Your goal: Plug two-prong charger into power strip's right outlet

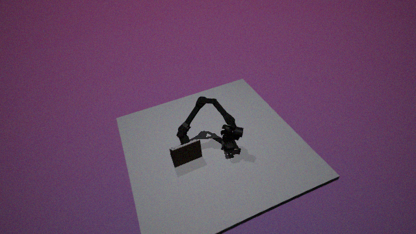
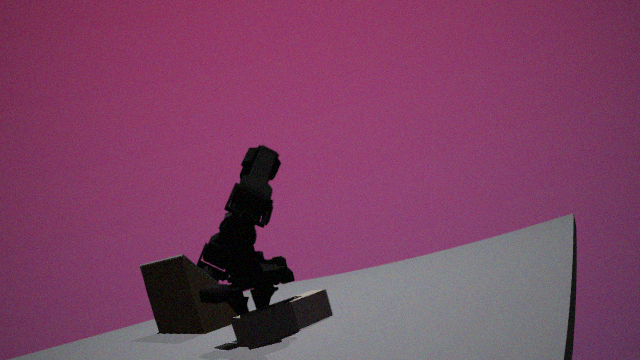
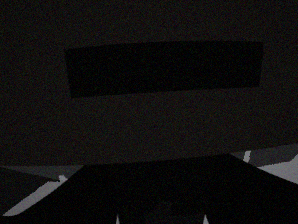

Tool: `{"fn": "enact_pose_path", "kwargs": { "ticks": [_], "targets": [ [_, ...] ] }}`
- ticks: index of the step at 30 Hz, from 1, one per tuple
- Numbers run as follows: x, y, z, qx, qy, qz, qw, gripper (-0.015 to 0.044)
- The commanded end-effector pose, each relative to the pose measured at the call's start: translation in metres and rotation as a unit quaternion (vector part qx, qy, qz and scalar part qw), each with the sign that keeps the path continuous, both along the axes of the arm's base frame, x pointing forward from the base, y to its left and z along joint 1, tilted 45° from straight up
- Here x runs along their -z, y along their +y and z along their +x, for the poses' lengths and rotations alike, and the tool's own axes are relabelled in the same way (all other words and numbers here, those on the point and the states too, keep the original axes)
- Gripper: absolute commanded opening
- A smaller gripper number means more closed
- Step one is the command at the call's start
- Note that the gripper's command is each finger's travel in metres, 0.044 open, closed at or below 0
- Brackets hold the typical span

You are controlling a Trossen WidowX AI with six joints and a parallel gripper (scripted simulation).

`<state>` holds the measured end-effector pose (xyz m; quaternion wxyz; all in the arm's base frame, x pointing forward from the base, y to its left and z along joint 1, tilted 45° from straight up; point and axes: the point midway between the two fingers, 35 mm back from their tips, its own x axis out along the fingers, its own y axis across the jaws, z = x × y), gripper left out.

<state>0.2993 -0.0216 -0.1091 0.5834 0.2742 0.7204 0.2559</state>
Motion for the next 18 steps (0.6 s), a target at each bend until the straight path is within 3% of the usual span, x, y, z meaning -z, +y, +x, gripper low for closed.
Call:
{"fn": "enact_pose_path", "kwargs": {
  "ticks": [1,15,18],
  "targets": [
    [0.0,-0.0001,0.0004,0.001,-0.001,0.001,1.0,0.0053],
    [0.0,-0.0001,0.0004,0.001,-0.001,0.001,1.0,0.042],
    [0.0,-0.0001,0.0001,0.001,-0.001,0.001,1.0,0.044]
  ]
}}
